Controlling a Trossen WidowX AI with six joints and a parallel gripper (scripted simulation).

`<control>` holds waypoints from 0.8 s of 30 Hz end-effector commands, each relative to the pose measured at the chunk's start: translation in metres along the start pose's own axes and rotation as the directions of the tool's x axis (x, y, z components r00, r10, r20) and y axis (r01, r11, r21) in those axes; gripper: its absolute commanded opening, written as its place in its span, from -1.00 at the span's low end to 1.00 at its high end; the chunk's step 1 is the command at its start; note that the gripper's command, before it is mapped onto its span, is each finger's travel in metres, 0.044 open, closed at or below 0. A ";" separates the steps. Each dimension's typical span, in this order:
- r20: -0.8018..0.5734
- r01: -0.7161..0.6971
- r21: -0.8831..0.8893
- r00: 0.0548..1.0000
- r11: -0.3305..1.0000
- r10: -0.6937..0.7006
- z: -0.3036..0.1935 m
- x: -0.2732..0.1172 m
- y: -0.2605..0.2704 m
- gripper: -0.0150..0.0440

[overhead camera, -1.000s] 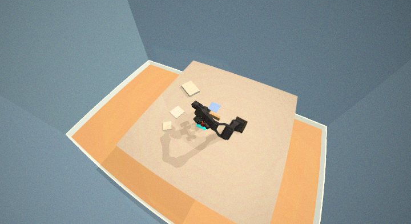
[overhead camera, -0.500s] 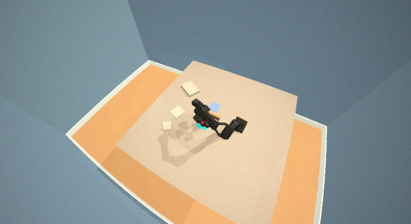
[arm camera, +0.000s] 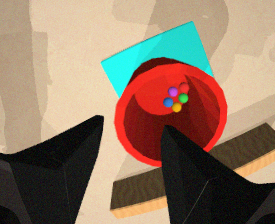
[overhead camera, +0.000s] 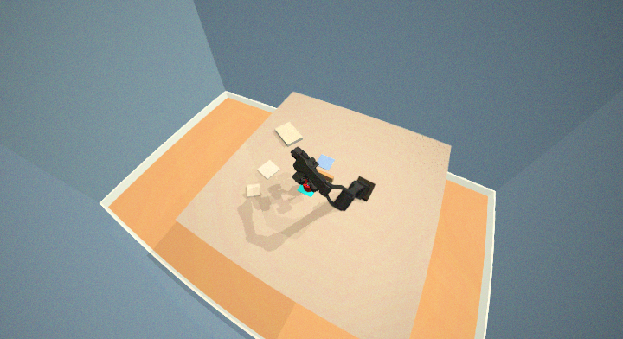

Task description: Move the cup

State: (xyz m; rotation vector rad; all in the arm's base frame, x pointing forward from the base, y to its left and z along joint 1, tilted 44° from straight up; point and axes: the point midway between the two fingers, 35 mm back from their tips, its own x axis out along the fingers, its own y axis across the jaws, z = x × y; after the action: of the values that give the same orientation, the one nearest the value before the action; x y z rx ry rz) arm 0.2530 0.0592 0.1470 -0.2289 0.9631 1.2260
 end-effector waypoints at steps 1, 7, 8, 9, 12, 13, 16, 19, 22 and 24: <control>0.000 -0.001 0.001 1.000 1.000 0.001 0.000 0.001 0.000 0.30; 0.000 0.001 0.002 1.000 1.000 -0.001 0.000 -0.001 0.000 0.83; 0.000 0.002 0.004 1.000 1.000 -0.002 0.000 -0.003 0.000 0.92; 0.000 0.004 0.006 1.000 1.000 -0.004 0.000 -0.005 -0.001 1.00; 0.002 0.011 0.014 1.000 1.000 -0.011 0.000 -0.015 -0.001 1.00; 0.002 0.014 0.017 1.000 1.000 -0.014 0.000 -0.019 -0.001 1.00; 0.004 0.022 0.026 1.000 0.999 -0.022 0.000 -0.031 -0.001 1.00; 0.006 0.028 0.035 1.000 0.999 -0.028 0.001 -0.041 -0.001 1.00; 0.007 0.034 0.043 0.999 0.998 -0.035 0.001 -0.052 -0.001 1.00; 0.009 0.038 0.049 0.999 0.998 -0.039 0.001 -0.059 0.000 1.00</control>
State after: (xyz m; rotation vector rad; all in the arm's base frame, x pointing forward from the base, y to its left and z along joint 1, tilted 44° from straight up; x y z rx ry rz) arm 0.2531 0.0269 0.1830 -0.2062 0.9704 1.1753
